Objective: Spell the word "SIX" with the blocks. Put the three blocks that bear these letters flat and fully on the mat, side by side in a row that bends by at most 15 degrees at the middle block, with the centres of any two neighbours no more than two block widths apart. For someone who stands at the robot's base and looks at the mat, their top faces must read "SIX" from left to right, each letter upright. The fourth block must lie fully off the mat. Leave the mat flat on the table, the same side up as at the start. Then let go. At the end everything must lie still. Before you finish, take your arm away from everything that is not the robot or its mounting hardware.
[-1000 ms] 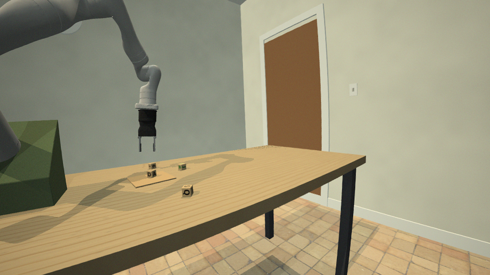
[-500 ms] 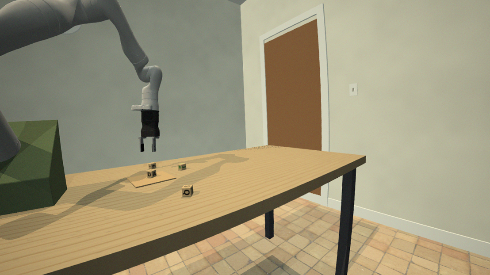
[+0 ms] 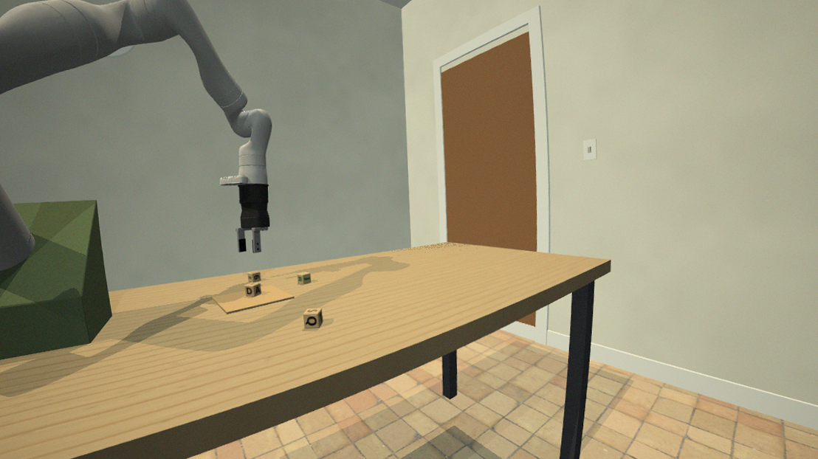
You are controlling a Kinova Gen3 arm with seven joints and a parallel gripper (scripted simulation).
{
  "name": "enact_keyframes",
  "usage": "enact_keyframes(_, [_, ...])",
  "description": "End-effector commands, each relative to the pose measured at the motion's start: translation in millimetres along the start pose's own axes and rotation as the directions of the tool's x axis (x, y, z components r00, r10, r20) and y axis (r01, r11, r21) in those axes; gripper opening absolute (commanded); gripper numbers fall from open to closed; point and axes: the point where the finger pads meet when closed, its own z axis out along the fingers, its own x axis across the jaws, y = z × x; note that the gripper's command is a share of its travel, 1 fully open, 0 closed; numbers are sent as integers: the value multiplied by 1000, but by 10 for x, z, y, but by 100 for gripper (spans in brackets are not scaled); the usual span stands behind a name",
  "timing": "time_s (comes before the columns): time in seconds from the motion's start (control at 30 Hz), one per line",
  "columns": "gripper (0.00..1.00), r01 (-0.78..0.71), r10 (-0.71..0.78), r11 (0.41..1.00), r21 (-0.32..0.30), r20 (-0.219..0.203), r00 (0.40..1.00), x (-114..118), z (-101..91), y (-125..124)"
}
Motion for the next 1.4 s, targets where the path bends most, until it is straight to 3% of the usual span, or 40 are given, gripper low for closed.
enact_keyframes(0.0, [100, -35, 35, 999, -8, 4, 999, 14, -13, 29])
enact_keyframes(0.33, [100, -157, 157, 987, -23, 3, 988, 38, -22, 93])
enact_keyframes(1.37, [100, -196, 196, 980, -28, 2, 981, 46, -26, 116])
